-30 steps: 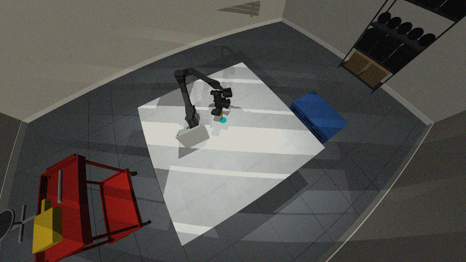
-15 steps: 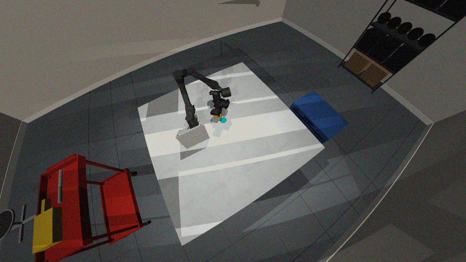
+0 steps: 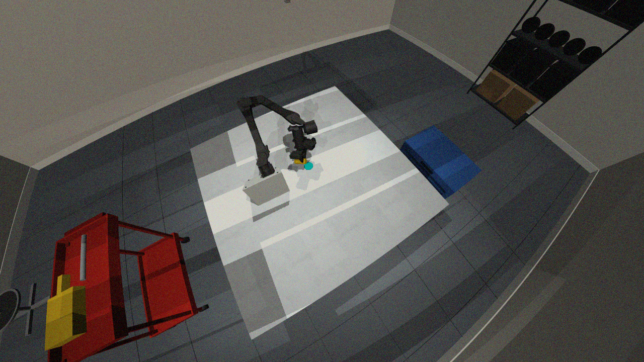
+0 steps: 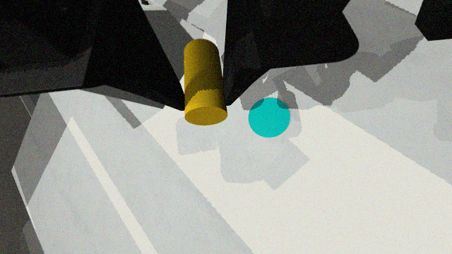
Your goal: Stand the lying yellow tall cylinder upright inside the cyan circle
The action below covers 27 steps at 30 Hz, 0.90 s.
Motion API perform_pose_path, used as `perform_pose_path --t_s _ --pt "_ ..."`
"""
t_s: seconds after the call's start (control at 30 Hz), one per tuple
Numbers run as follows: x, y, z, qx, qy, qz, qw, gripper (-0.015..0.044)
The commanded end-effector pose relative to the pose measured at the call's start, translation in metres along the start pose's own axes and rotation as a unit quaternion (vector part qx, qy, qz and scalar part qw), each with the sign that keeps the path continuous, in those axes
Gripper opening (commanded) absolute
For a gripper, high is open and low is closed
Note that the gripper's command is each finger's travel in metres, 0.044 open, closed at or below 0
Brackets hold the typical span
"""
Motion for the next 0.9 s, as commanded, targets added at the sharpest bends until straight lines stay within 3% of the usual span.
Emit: perform_pose_path --t_s 0.0,0.87 --pt "-0.001 0.000 0.002 -0.003 -0.013 0.007 1.000 0.0105" --pt "-0.008 0.000 0.014 -0.011 -0.092 0.045 0.995 0.0105"
Point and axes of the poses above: the point midway between the two fingers, 35 mm back from their tips, its own x axis back along the fingers, its own y axis across the jaws, z = x × y, the point moved 7 cm from there along x, back along the fingers, and after that the axes turned 8 degrees about -x, right-handed, at the moved point
